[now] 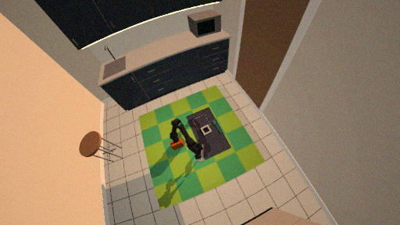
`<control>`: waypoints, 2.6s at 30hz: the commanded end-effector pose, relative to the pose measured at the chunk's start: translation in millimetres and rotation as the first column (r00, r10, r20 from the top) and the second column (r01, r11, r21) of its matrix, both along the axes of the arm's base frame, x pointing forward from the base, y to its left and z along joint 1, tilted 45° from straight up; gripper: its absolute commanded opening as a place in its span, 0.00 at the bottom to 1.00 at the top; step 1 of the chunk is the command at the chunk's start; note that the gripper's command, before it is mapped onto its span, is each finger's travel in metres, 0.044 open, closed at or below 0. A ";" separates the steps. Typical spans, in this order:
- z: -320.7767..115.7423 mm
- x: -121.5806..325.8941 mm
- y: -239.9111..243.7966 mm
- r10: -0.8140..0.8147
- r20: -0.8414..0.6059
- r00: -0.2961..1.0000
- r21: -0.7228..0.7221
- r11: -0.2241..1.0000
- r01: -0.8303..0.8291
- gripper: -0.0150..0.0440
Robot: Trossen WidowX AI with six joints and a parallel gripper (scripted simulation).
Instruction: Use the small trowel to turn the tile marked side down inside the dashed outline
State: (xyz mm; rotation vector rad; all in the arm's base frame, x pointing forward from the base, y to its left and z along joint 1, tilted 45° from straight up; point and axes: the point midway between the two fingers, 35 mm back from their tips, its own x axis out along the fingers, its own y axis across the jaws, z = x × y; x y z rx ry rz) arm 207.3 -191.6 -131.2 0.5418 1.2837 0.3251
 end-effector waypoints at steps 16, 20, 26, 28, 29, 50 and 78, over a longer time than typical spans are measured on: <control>-2.6 -6.3 7.7 -0.542 -0.217 0.812 0.059 0.823 0.565 0.76; -2.4 -7.1 9.1 -0.630 -0.260 0.731 0.068 0.744 0.665 0.76; -1.1 -8.5 12.1 -0.737 -0.328 0.591 0.082 0.601 0.795 0.76; -0.5 -9.0 13.1 -0.765 -0.351 0.541 0.086 0.548 0.832 0.76; -0.3 -9.4 14.3 -0.776 -0.364 0.515 0.090 0.521 0.849 0.76; 11.5 -18.9 41.4 -0.756 -0.655 -0.007 0.108 -0.103 0.989 0.76; 2.3 -6.2 55.1 -0.638 -0.755 -0.152 0.069 -0.308 0.949 0.76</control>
